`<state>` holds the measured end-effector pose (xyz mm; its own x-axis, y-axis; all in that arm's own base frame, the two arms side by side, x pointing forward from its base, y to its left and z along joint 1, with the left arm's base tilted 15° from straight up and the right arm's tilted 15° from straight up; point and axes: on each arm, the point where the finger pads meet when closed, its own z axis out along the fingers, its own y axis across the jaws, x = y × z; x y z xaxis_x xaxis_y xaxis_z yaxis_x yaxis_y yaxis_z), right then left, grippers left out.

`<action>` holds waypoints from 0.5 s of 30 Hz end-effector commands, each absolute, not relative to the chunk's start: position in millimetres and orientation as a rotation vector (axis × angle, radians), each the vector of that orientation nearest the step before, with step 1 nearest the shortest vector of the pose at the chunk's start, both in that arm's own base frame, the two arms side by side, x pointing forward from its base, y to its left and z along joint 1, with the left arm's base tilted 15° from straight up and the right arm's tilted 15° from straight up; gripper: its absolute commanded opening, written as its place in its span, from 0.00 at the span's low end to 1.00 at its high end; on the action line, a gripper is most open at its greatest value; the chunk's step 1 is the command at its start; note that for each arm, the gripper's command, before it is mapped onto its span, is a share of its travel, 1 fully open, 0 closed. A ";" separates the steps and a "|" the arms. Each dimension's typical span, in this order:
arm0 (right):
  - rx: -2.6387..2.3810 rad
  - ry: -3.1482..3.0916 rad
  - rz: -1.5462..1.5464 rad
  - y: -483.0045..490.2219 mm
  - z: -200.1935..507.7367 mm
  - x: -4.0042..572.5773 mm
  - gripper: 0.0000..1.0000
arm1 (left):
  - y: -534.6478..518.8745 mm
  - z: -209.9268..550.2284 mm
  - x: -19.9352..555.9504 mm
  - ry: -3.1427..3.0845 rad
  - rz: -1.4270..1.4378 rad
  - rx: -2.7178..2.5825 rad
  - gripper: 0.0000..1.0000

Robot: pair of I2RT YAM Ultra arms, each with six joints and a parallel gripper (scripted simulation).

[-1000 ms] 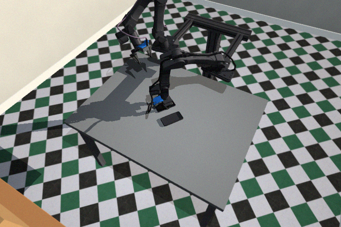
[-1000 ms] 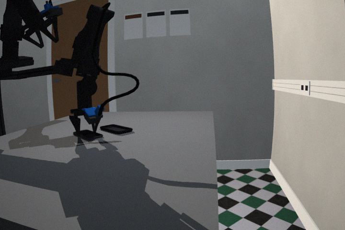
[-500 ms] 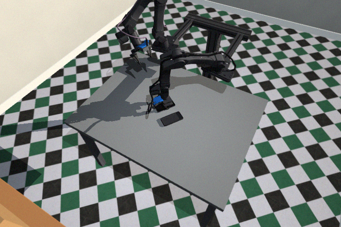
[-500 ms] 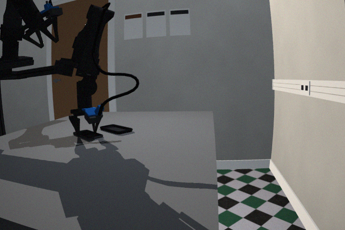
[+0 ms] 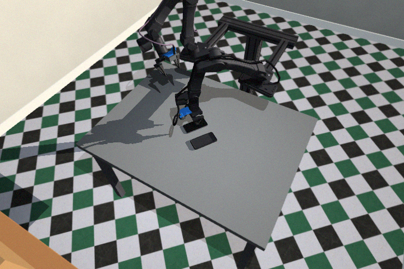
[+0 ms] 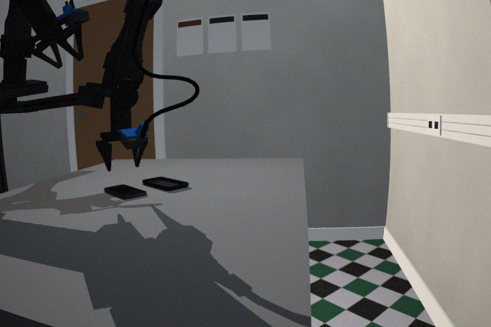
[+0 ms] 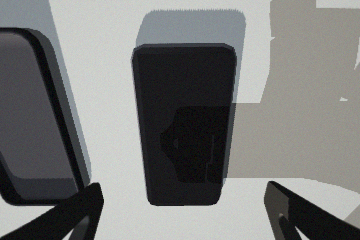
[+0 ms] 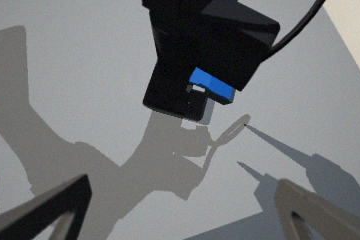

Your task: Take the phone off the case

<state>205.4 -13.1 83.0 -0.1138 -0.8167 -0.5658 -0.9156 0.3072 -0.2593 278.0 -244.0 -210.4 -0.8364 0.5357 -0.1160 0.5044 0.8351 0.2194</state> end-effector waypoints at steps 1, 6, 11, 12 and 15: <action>-1.531 1.936 0.213 -9.4 85.9 202.5 1.00 | -251.6 -195.9 275.2 2.821 0.270 0.822 1.00; -1.531 1.936 0.213 -9.4 85.9 202.5 1.00 | -262.1 -192.8 284.3 2.754 0.218 0.846 1.00; -1.531 1.936 0.213 -9.4 85.9 202.5 1.00 | -269.3 -176.6 285.7 2.592 0.126 0.932 1.00; -1.531 1.936 0.213 -9.4 85.9 202.5 1.00 | -267.9 -172.2 282.7 2.559 0.110 0.955 1.00; -1.531 1.936 0.213 -9.4 85.9 202.5 1.00 | -263.3 -161.8 270.7 2.480 0.058 1.021 1.00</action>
